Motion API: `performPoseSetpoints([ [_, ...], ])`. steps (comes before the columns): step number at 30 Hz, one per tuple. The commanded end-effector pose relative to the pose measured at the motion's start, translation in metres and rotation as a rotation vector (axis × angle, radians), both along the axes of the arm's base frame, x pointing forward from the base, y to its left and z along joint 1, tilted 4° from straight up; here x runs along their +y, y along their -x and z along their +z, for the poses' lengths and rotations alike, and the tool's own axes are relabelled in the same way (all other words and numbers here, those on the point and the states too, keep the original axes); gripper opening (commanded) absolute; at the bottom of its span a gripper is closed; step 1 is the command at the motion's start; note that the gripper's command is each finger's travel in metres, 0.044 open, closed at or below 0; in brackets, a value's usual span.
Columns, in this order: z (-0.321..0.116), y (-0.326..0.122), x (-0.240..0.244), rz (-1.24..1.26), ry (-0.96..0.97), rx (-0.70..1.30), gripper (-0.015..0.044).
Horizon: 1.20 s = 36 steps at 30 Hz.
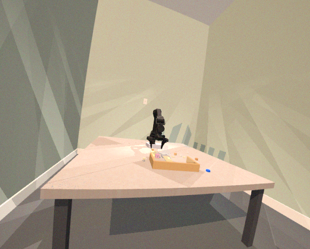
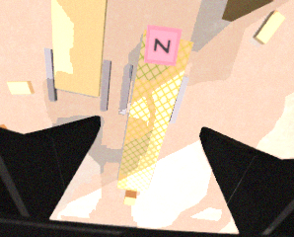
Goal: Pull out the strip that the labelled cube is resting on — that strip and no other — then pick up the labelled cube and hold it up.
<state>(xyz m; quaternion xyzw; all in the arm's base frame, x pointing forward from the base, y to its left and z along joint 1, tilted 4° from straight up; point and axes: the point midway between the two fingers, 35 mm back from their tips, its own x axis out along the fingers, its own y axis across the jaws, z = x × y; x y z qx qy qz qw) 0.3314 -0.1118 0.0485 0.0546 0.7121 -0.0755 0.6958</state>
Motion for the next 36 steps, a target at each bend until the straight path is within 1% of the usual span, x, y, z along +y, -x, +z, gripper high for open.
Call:
performPoseSetpoints([
  [1, -0.001, -0.014, -0.004, -0.004, -0.002, 0.007, 0.0440],
  [13, 0.000, -0.064, -0.016, -0.004, -0.001, 0.003, 0.0440],
  [20, -0.008, -0.065, -0.016, -0.004, -0.001, 0.003, 0.0256],
  [21, -0.010, -0.065, -0.016, -0.004, -0.001, 0.003, 0.0250],
  [36, -0.035, -0.064, -0.016, -0.004, -0.001, 0.003, 0.0250],
])
